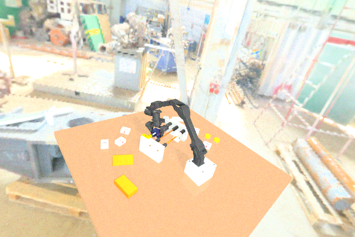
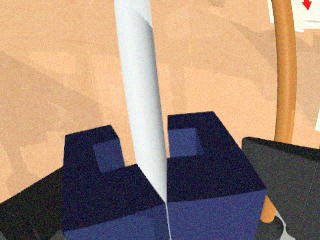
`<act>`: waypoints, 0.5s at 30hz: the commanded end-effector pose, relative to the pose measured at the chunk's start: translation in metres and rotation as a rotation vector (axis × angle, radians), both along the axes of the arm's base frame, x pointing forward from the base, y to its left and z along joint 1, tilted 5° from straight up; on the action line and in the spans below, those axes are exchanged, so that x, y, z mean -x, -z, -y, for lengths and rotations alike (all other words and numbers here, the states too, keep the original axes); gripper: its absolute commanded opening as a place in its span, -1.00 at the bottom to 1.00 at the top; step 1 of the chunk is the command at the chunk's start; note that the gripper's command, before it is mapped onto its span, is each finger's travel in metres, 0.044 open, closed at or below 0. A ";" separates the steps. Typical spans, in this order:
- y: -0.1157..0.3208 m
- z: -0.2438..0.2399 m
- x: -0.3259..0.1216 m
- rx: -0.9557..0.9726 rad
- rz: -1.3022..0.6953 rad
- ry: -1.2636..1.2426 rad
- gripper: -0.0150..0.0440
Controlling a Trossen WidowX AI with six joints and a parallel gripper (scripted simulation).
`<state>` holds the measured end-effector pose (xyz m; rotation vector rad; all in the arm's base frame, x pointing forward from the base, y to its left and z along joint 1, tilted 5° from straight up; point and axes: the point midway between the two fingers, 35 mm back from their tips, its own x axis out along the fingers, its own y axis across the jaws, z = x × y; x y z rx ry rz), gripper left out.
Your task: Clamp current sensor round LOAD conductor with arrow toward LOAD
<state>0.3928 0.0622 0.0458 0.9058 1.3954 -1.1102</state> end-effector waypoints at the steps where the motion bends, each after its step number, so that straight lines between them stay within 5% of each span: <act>1: 0.001 0.001 0.000 0.019 -0.048 0.003 1.00; 15: 0.001 0.003 0.006 0.041 -0.125 0.005 1.00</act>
